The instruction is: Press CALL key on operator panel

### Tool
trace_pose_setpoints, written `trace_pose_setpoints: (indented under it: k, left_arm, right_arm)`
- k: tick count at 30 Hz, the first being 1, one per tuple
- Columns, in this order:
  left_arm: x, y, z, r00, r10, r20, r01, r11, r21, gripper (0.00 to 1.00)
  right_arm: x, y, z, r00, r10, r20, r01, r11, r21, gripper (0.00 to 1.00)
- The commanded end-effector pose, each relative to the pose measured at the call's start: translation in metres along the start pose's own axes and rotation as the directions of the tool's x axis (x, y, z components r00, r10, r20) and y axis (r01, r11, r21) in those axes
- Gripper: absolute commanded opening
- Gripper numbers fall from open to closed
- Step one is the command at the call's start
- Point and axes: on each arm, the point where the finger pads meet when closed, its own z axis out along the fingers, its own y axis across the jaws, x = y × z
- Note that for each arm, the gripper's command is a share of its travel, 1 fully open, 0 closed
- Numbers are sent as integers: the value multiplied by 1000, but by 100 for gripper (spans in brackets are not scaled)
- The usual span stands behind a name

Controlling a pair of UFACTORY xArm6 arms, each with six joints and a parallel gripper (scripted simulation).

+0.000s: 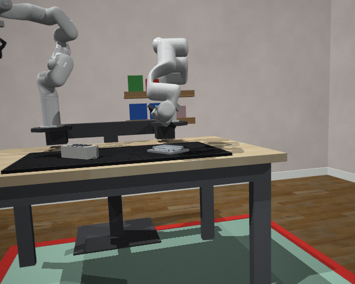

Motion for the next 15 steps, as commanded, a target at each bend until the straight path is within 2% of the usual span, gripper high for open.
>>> trace_pose_setpoints:
  k: [1, 15]
  left_arm:
    - [0, -1, -1, 1000, 1, 3, -1, 1000, -2, 100]
    - [0, -1, -1, 1000, 1, 3, -1, 1000, -2, 100]
  right_arm:
    - [-7, 1, -1, 1000, 22, 0, -22, 1000, -3, 100]
    - [-9, 1, -1, 1000, 30, 0, -30, 1000, -3, 100]
